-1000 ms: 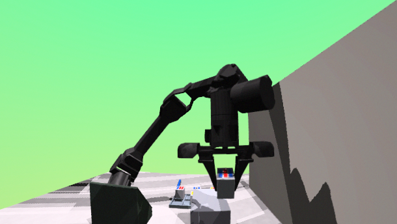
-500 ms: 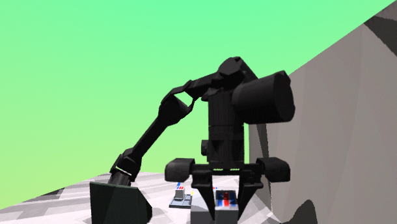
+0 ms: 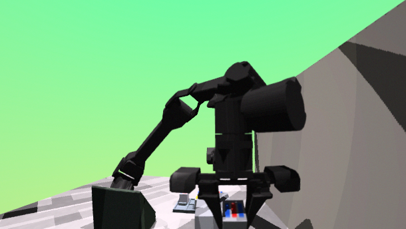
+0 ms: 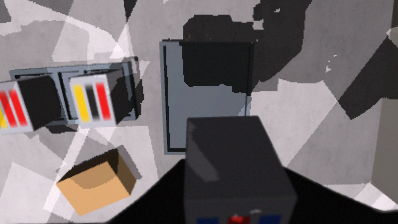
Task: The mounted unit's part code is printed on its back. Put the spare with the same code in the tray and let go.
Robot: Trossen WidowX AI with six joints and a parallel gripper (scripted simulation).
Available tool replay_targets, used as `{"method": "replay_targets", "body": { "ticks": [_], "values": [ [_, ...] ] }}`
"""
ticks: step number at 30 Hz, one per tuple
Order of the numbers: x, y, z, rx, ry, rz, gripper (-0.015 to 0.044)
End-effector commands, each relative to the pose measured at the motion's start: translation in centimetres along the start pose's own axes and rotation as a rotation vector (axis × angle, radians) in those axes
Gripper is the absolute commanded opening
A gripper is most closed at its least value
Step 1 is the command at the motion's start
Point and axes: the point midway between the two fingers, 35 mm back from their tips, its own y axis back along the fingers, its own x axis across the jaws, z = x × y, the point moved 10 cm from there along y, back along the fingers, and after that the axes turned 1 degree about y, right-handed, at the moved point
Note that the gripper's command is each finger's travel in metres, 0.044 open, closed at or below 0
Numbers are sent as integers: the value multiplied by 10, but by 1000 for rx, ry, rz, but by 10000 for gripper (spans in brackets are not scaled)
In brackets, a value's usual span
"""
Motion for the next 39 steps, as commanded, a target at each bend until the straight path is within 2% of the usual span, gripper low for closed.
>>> {"method": "replay_targets", "body": {
  "ticks": [1,39],
  "values": [
    [0,-5,-1,-2,-4,-2,0],
    [-4,-39,-2,-2,-4,-3,0]
  ]
}}
